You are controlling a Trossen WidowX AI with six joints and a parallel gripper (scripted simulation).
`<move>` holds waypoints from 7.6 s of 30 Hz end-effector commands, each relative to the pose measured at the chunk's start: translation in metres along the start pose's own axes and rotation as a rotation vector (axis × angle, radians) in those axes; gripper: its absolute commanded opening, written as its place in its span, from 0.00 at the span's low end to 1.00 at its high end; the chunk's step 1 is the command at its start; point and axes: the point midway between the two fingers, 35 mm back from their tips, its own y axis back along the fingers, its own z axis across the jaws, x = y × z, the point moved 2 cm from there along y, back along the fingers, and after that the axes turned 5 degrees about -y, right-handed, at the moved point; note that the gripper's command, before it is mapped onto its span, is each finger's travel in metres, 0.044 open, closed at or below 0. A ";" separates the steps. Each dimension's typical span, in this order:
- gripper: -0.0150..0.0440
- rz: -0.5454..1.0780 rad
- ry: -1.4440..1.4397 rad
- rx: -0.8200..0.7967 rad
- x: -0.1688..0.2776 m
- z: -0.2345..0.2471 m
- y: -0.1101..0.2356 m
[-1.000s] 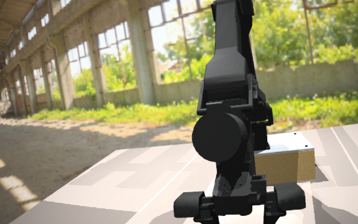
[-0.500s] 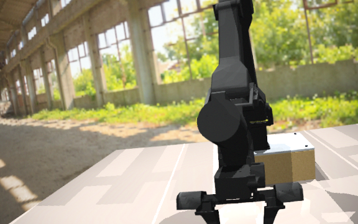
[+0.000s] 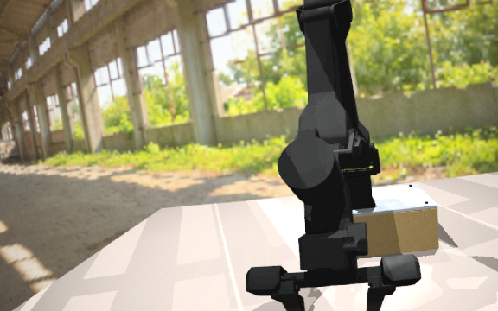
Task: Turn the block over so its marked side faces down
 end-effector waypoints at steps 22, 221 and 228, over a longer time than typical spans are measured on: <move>0.25 -0.345 -0.007 -0.034 0.023 -0.003 -0.028; 0.70 0.608 0.002 0.049 -0.015 0.003 -0.012; 0.62 0.608 0.002 0.049 -0.015 0.003 -0.012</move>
